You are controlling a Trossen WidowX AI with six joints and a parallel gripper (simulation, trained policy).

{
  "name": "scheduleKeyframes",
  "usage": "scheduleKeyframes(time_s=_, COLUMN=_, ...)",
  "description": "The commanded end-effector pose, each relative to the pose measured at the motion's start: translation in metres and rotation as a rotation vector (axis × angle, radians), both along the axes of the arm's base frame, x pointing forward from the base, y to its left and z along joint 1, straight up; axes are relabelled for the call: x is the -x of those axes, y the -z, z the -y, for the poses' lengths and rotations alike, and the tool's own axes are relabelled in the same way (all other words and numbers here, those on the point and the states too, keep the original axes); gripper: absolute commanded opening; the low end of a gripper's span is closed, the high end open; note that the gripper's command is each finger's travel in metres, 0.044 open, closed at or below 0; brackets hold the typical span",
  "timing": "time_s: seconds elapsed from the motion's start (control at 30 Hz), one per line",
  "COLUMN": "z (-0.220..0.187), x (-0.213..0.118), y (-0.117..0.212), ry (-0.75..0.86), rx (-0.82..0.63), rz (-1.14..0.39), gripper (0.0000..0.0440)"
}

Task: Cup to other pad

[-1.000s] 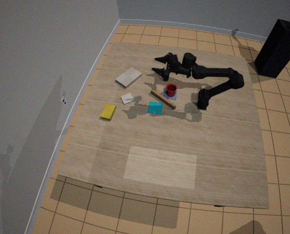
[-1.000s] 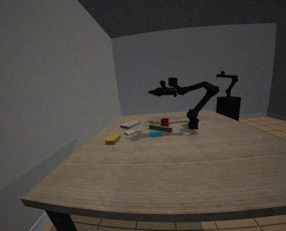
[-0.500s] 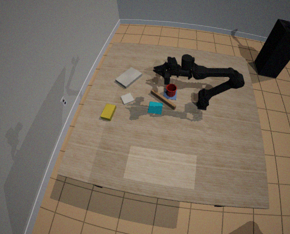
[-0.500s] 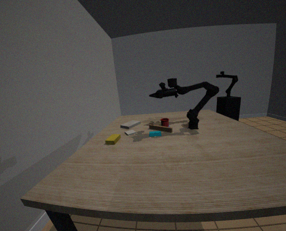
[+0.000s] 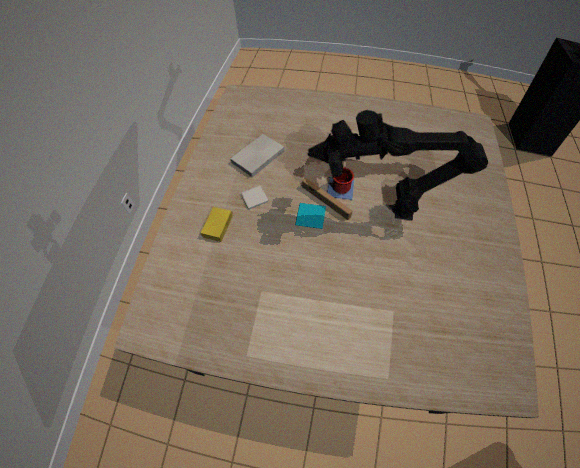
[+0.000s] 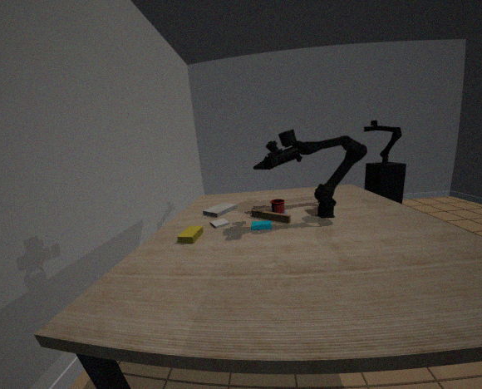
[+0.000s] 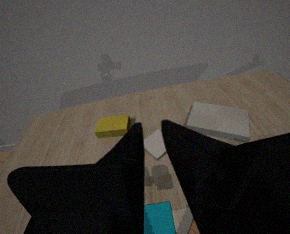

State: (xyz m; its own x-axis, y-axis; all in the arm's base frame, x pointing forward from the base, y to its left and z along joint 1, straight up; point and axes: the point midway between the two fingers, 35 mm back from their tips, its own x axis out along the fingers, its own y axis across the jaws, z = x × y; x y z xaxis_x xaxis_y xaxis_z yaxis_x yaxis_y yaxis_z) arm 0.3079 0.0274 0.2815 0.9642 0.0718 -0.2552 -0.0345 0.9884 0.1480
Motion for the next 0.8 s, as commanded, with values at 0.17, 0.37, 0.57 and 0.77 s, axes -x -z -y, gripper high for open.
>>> scheduleKeyframes(time_s=0.17, z=-0.015, x=0.006, y=0.012, ry=-0.029, rx=-0.051, rz=-0.151, gripper=0.0063)
scheduleKeyframes(time_s=0.37, z=-0.021, x=0.011, y=0.021, ry=-0.036, rx=-0.068, rz=-0.253, gripper=0.0059)
scheduleKeyframes(time_s=0.57, z=-0.025, x=0.017, y=0.029, ry=-0.038, rx=-0.072, rz=-0.355, gripper=0.0066)
scheduleKeyframes(time_s=0.77, z=-0.028, x=0.023, y=0.038, ry=-0.036, rx=-0.064, rz=-0.458, gripper=0.0079)
